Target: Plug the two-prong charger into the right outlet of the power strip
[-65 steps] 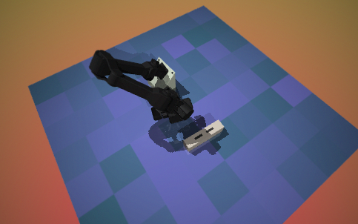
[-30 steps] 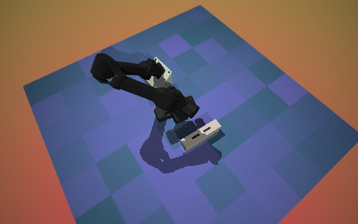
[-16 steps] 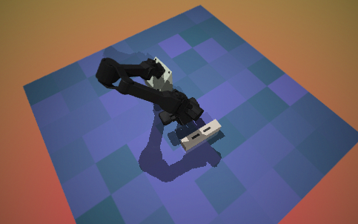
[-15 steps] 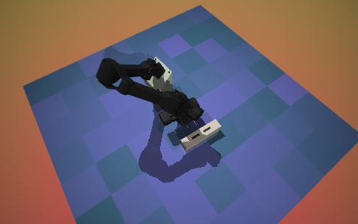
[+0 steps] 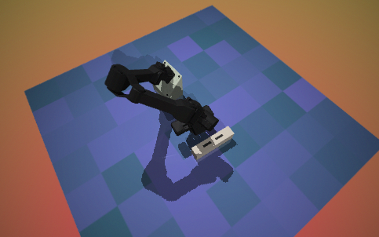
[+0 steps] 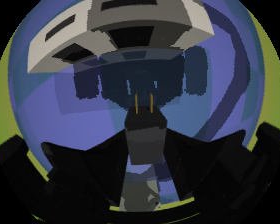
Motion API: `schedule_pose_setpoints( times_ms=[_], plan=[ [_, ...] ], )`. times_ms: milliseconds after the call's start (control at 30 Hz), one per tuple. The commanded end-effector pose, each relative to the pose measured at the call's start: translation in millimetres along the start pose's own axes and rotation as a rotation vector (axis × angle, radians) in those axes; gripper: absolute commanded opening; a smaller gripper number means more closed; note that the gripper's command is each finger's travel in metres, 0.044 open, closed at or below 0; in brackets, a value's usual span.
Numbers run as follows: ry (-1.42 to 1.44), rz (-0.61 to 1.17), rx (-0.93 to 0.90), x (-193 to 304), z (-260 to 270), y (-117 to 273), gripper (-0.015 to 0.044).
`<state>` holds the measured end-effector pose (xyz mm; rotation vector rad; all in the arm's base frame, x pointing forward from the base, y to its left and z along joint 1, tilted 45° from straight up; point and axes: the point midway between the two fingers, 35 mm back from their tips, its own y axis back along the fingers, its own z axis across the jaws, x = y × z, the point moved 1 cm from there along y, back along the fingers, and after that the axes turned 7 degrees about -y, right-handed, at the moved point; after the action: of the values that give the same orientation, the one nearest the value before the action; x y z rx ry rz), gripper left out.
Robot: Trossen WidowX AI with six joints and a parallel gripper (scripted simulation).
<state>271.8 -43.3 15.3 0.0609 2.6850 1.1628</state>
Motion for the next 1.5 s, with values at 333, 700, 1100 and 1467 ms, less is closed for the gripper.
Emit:
schedule_pose_setpoints(
  times_ms=[333, 700, 1100, 1467],
  plan=[
    [0.017, 0.001, 0.005, -16.6, 5.0, -1.4, 0.0],
    [0.024, 0.0, 0.005, -28.8, 8.3, -2.2, 0.0],
    [0.031, -0.001, 0.006, -41.8, 11.5, -3.5, 0.0],
    [0.031, -0.001, 0.006, -42.6, 11.6, -3.6, 0.0]
  ],
)
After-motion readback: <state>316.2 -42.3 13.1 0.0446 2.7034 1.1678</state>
